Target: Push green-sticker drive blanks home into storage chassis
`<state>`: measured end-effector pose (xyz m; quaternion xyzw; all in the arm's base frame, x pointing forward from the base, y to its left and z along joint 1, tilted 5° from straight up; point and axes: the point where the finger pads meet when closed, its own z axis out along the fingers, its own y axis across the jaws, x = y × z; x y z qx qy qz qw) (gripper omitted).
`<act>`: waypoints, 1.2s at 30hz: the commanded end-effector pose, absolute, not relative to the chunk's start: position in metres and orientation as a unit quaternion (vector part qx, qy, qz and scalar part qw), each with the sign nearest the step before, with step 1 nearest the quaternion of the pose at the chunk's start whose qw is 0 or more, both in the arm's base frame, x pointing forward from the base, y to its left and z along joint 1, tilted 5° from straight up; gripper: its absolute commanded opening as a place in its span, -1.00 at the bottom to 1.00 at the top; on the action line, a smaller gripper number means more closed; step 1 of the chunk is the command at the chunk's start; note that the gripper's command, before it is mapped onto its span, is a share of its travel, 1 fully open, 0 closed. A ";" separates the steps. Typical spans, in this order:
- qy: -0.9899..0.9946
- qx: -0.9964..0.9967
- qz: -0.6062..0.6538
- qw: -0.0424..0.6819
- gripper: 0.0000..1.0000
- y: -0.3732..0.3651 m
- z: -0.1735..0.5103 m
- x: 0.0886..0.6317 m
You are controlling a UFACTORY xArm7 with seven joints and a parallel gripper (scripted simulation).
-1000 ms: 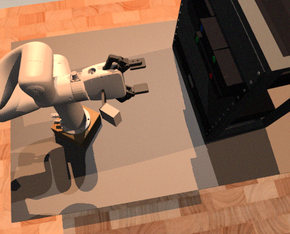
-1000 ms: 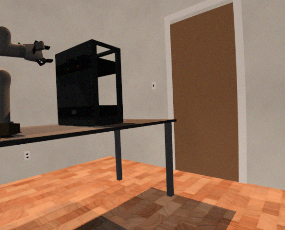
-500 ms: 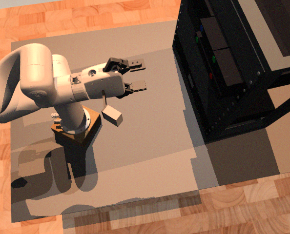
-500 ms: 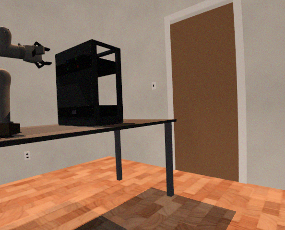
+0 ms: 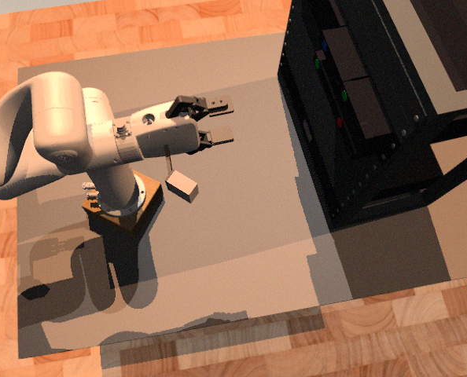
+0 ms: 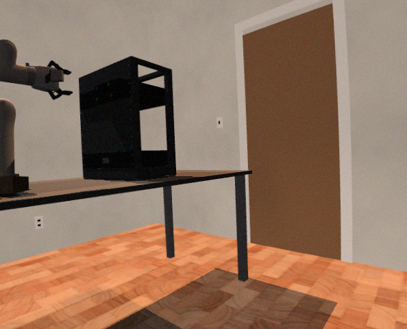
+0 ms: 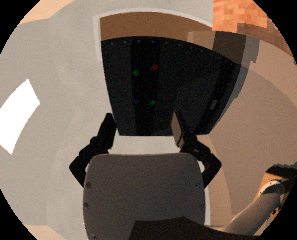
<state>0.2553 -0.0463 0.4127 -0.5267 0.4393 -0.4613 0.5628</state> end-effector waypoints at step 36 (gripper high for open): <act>0.450 -0.521 -0.440 0.576 1.00 -0.042 0.410 0.254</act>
